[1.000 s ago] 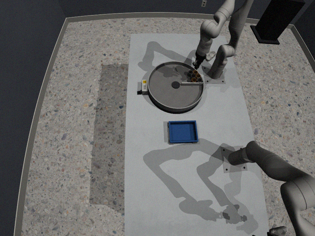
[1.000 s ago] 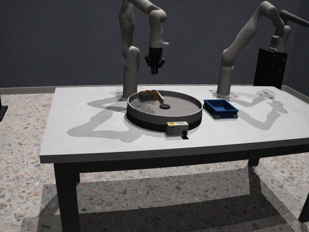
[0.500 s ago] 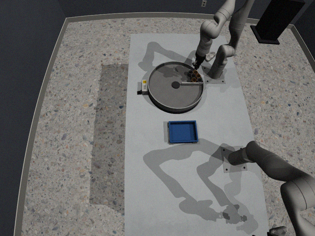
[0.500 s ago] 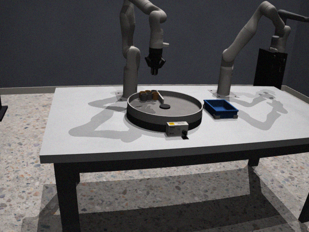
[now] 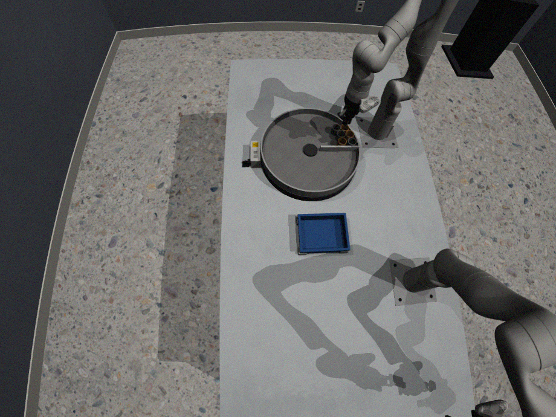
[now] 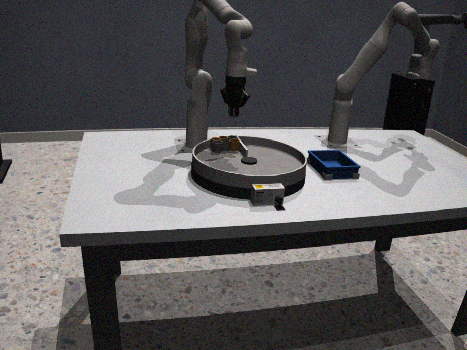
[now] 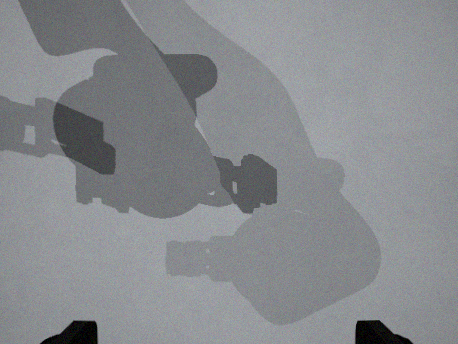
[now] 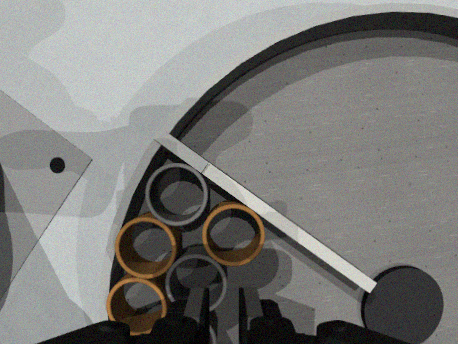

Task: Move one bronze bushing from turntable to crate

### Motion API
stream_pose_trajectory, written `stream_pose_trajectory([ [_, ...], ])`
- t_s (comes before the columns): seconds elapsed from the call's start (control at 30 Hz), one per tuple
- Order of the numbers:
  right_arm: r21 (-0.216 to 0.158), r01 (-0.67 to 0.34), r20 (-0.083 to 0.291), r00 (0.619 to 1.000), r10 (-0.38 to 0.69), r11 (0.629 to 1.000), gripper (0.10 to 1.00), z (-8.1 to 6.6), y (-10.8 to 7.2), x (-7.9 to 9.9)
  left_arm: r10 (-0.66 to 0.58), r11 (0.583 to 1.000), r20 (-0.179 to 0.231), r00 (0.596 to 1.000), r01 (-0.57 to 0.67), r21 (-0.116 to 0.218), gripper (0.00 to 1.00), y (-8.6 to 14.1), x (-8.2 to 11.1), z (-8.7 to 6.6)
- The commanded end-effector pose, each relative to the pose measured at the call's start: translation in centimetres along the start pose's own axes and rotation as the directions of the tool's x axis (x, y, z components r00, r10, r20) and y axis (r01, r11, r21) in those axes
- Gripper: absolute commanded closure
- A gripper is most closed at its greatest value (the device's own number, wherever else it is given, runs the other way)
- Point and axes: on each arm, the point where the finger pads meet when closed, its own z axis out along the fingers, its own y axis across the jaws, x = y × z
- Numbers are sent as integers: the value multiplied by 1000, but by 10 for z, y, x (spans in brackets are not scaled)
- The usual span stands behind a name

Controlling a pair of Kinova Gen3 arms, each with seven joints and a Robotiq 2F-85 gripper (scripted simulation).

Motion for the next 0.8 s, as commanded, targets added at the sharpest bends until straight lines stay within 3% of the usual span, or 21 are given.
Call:
stream_pose_trajectory([
  [0.0,4,-23,-2,1000,23,1000,886,3,0,1,0,1000,2,1000,0,0,1,0,0,-1],
  [0.43,-2,-161,1,987,161,987,886,18,5,2,0,1000,2,1000,0,0,1,0,0,-1],
  [0.77,-1,-345,1,939,345,939,886,40,11,3,0,1000,2,1000,0,0,1,0,0,-1],
])
